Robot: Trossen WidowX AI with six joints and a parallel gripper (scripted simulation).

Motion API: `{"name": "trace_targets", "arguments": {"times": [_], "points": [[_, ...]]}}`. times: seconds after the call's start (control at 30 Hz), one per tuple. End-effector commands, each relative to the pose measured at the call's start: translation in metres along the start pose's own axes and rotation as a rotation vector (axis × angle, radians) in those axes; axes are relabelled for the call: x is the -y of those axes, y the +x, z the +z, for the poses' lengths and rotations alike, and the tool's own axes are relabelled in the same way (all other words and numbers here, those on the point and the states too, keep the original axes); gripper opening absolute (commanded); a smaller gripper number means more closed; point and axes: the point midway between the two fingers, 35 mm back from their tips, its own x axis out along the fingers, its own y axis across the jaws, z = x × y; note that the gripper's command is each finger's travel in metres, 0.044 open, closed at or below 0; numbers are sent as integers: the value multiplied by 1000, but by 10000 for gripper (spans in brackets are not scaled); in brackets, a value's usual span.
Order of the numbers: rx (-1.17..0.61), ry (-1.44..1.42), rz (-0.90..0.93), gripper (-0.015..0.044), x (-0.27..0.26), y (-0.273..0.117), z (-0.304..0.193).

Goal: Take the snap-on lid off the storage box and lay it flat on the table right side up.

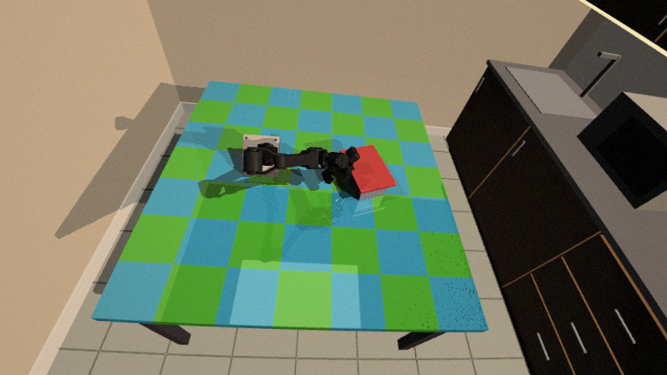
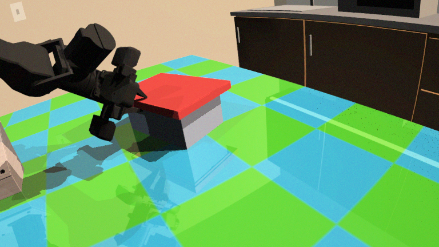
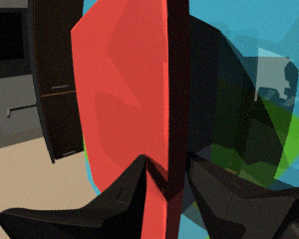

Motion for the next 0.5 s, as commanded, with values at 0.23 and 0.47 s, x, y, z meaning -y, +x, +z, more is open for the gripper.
{"name": "trace_targets", "arguments": {"times": [0.23, 0.47], "points": [[0, 1, -1, 0, -2, -2, 0], [-1, 1, -1, 0, -3, -3, 0]]}}
